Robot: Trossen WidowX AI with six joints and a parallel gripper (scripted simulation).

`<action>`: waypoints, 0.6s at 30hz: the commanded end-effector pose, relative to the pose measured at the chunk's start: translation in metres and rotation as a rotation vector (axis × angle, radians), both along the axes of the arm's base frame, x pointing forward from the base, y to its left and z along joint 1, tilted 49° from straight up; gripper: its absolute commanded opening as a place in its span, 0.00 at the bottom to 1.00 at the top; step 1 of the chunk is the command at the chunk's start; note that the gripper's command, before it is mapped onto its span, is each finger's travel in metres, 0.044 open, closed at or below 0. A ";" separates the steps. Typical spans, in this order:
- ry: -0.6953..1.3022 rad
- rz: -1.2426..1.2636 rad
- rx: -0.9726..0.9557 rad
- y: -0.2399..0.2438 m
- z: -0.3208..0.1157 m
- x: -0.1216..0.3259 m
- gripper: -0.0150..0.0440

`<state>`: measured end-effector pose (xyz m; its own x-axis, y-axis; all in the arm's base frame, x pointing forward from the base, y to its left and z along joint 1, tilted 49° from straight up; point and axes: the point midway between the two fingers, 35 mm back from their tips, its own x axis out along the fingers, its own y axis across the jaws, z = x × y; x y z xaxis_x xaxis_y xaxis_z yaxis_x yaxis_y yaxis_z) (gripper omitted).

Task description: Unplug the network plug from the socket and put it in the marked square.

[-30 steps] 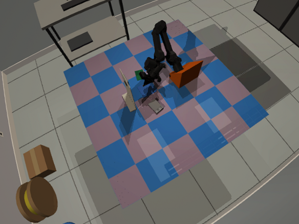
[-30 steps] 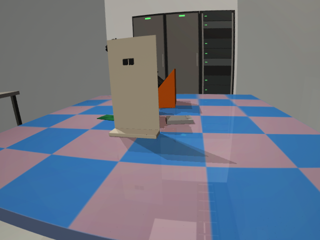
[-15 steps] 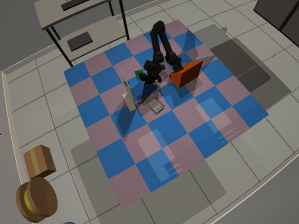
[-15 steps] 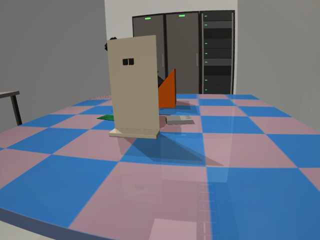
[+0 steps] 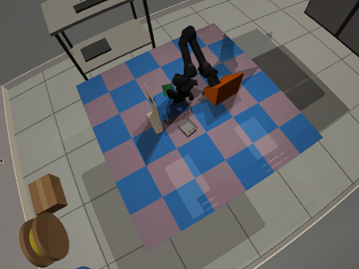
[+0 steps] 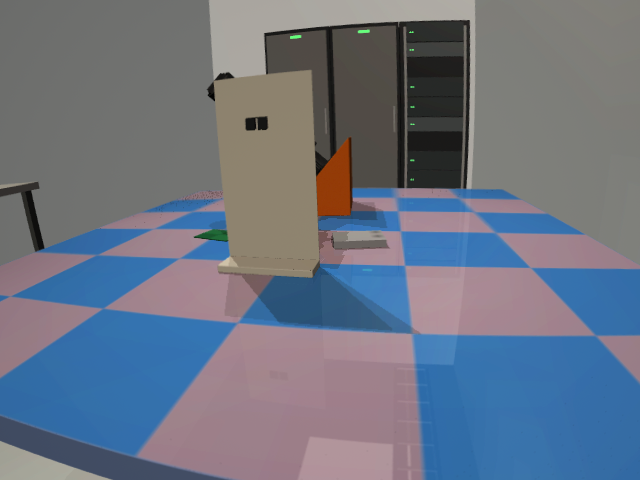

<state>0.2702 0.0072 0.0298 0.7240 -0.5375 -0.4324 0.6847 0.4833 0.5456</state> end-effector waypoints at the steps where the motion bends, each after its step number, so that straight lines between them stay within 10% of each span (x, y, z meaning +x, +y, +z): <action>1: 0.011 0.005 -0.003 -0.003 -0.004 -0.001 0.25; 18: 0.011 0.005 -0.003 -0.013 -0.014 0.002 0.25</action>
